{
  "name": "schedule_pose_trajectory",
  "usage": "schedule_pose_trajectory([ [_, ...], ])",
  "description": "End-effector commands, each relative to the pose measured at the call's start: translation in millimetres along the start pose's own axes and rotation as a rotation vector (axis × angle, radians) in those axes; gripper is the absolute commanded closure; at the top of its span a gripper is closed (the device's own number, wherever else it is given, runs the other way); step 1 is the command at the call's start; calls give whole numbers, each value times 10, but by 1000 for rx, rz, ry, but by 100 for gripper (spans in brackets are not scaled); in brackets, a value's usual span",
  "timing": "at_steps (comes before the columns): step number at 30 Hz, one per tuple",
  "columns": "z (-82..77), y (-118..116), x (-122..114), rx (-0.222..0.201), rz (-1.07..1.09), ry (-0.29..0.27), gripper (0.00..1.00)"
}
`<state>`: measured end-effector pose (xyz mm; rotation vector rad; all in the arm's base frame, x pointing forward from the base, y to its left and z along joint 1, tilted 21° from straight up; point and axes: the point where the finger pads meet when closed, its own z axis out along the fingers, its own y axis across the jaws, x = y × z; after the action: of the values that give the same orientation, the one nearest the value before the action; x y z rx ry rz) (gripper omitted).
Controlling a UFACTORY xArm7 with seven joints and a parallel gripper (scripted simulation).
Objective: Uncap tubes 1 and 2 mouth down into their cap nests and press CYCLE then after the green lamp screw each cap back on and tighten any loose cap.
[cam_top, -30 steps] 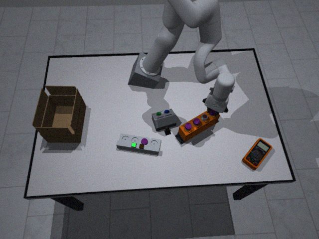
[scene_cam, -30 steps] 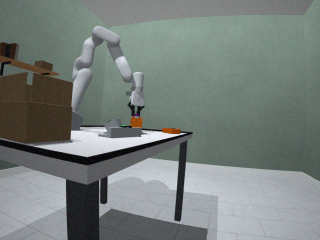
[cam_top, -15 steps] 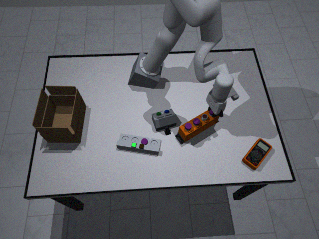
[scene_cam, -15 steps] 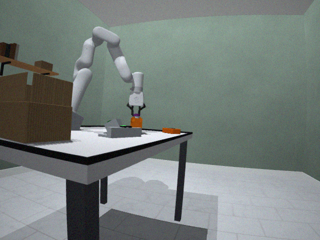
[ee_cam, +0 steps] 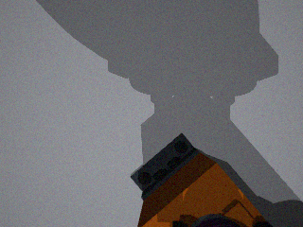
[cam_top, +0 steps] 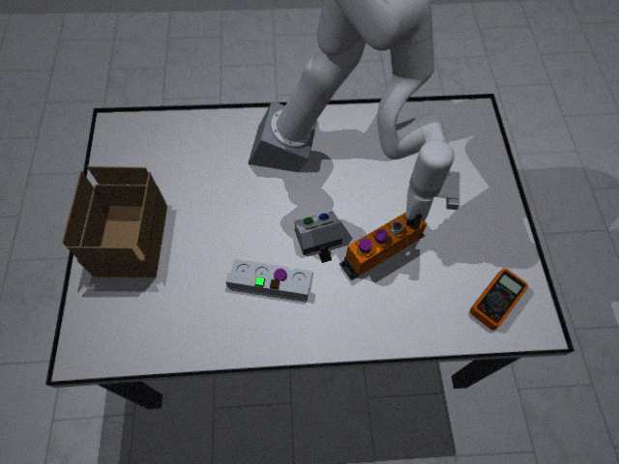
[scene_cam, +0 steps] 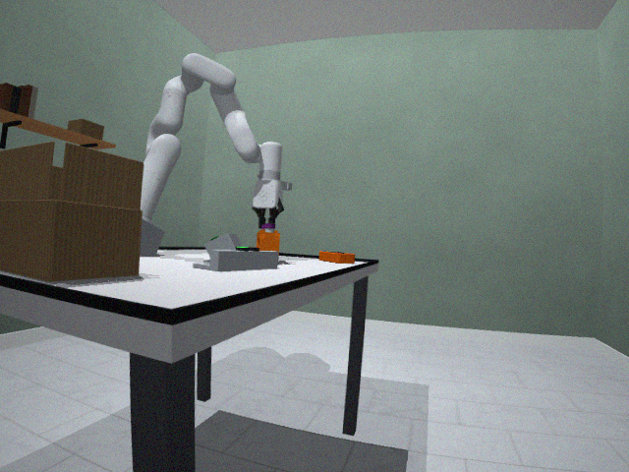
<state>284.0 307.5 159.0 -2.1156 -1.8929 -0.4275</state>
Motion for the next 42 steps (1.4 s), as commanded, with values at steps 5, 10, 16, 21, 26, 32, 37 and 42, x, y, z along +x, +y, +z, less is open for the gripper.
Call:
schedule_pose_trajectory([
  [5,-12,10,11,-22,72,-28,100],
  [10,-13,9,12,-22,72,-28,54],
  [16,-13,10,12,-22,72,-28,54],
  [21,-17,9,12,-19,-178,-30,54],
  [26,-17,9,12,-16,-425,-33,54],
  [32,-17,9,12,-12,-698,-37,54],
  [37,-17,9,12,-7,-891,-36,54],
  [42,-17,9,11,-4,-1113,-40,54],
])
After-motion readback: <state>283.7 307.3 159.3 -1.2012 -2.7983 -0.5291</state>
